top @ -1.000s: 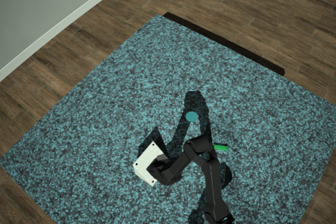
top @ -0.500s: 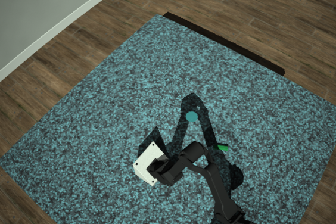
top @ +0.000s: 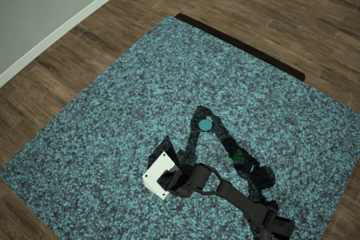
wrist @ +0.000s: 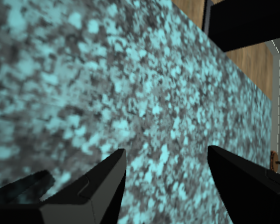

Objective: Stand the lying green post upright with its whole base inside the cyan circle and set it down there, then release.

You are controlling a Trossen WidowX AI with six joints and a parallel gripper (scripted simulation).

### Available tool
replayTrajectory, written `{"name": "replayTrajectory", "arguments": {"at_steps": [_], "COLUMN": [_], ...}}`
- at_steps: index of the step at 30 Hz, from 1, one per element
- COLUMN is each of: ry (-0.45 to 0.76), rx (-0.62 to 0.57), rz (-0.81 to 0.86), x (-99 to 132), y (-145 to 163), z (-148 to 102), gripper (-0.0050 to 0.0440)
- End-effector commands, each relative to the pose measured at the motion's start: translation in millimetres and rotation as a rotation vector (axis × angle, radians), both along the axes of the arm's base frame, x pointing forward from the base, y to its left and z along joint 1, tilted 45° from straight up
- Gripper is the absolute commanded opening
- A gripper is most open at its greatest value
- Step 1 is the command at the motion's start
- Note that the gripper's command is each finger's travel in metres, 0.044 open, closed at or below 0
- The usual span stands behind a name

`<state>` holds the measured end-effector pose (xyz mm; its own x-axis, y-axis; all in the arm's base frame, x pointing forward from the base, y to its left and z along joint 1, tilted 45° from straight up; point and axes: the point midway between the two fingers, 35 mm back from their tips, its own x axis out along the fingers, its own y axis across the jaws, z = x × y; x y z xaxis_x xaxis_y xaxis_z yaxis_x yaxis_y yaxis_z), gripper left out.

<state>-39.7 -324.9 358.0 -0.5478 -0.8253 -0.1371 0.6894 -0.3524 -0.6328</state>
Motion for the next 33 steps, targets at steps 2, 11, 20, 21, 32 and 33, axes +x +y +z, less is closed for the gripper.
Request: {"name": "replayTrajectory", "arguments": {"at_steps": [2, 11, 20, 21, 32, 33], "ry": [-0.121, -0.308, -0.392, -0.407, -0.490, -0.490], "rx": [-0.043, -0.011, 0.103, 0.125, 0.372, 0.372], "rz": [0.095, 0.319, 0.431, 0.446, 0.507, 0.507], "x": [36, 119, 178, 188, 270, 270], "y": [-2, 10, 26, 30, 90, 90], "z": [9, -1, -26, -31, -93, -93], "gripper": [0.0232, 0.0232, 0.0232, 0.0232, 0.0232, 0.0232]}}
